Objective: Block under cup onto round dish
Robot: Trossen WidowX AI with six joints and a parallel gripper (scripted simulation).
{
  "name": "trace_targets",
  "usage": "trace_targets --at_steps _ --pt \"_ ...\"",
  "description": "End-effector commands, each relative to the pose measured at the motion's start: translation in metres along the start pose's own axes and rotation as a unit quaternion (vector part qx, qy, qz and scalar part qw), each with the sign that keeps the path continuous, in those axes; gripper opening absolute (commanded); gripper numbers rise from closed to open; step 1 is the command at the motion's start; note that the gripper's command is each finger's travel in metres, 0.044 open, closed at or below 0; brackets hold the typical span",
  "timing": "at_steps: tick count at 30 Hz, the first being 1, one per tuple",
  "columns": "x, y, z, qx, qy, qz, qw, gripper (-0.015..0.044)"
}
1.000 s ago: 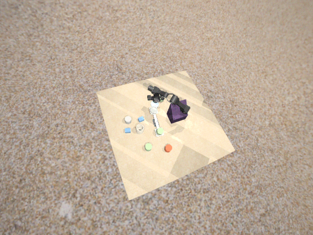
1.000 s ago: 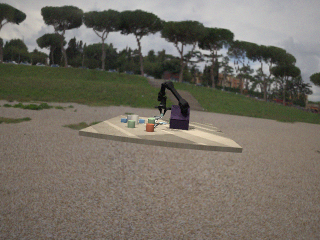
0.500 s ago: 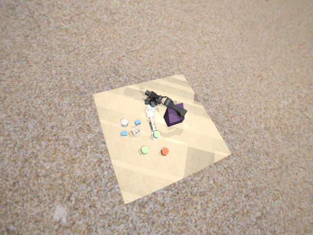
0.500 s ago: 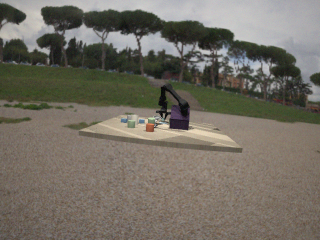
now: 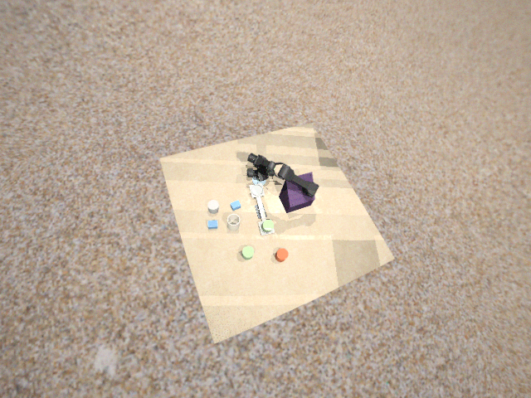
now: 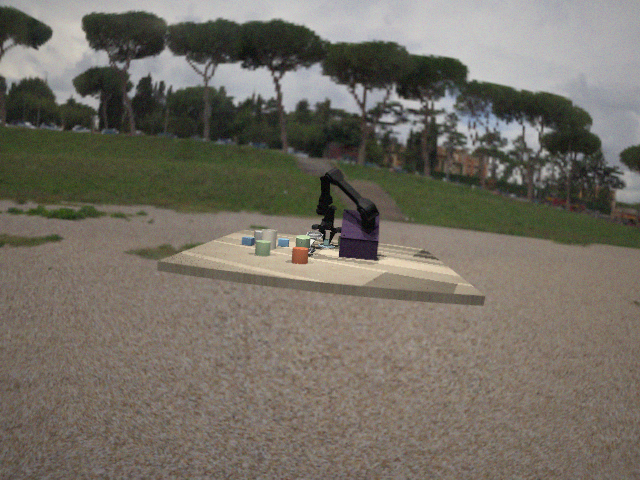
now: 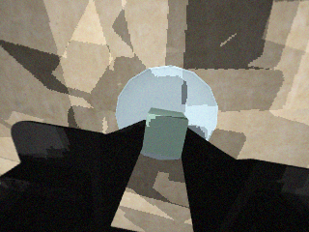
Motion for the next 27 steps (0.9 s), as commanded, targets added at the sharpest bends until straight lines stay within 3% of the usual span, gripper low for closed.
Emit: trace_targets --at_steps 1,3,20,23,27 --pt "0.000 0.001 0.007 -0.002 0.001 0.000 1.000 0.0000" --pt "0.000 0.001 0.009 -0.002 0.001 0.000 1.000 0.0000" --pt "-0.001 0.000 -0.008 0.000 0.001 0.001 1.000 0.0440" --pt "0.000 0.000 -0.050 0.000 0.001 0.000 1.000 0.0440" --pt "0.000 0.000 -0.056 0.000 0.001 0.000 1.000 0.0440"
Point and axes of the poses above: the point midway between the two fingers, 35 mm back from their tips, its own z axis out along the fingers, its own x axis across the jaws, y = z × x, the point moved 7 cm from there along -z, back along the fingers, and after that the axes turned 1 degree about z, right-handed, at the moved point
